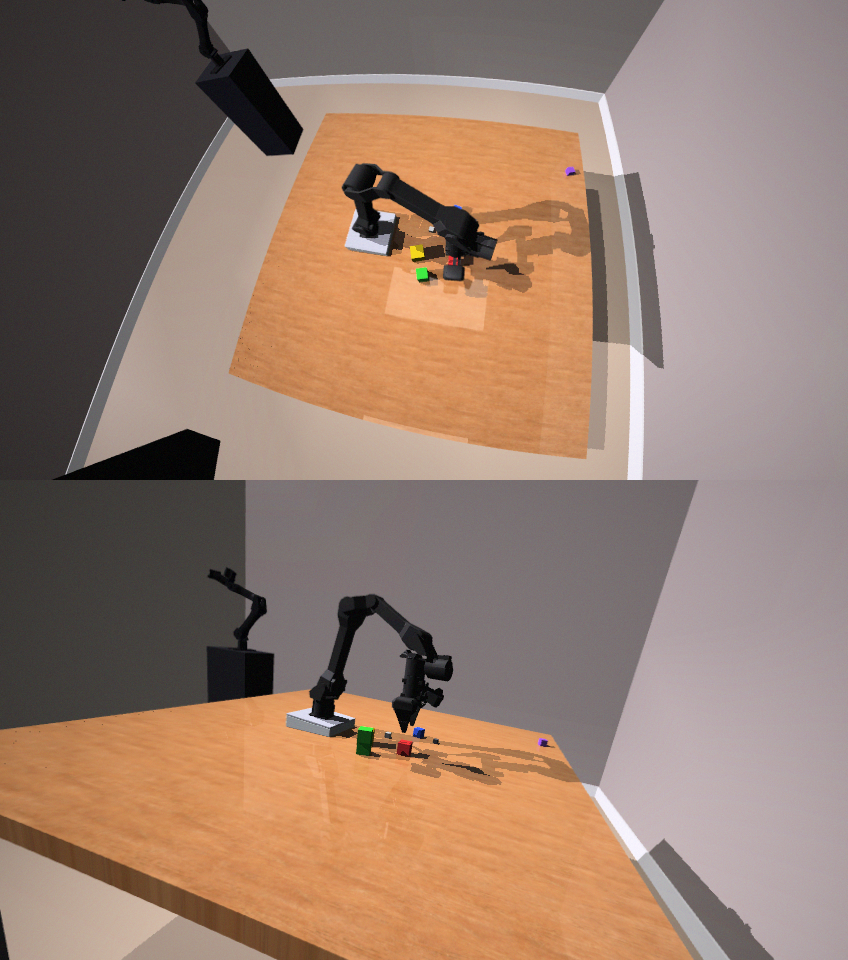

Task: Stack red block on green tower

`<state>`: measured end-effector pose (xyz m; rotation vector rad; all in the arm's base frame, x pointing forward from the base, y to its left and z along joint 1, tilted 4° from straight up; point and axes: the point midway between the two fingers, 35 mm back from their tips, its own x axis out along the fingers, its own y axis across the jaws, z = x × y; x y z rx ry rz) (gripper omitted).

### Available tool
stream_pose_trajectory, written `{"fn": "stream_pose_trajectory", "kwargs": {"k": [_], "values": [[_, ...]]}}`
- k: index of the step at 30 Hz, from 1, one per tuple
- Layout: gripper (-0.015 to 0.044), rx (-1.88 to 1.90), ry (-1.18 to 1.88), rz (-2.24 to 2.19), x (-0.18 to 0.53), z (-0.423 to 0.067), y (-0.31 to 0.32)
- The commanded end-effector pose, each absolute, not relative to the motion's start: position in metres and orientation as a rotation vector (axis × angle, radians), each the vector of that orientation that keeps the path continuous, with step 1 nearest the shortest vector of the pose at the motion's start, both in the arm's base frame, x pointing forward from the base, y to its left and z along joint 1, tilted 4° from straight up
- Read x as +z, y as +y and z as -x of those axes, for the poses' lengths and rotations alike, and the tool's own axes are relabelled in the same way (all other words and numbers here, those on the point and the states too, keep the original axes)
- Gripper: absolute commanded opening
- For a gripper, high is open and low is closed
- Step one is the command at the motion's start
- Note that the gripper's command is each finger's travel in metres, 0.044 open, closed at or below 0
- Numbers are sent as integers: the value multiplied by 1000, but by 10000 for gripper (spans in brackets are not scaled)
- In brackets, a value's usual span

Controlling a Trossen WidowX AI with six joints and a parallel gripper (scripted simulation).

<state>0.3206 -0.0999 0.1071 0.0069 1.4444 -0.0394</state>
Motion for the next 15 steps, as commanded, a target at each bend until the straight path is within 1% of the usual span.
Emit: {"fn": "stream_pose_trajectory", "kwargs": {"k": [1,15], "values": [[440,-27,1464,-11,83,-320,-98],[440,-27,1464,-11,68,-324,-98]]}}
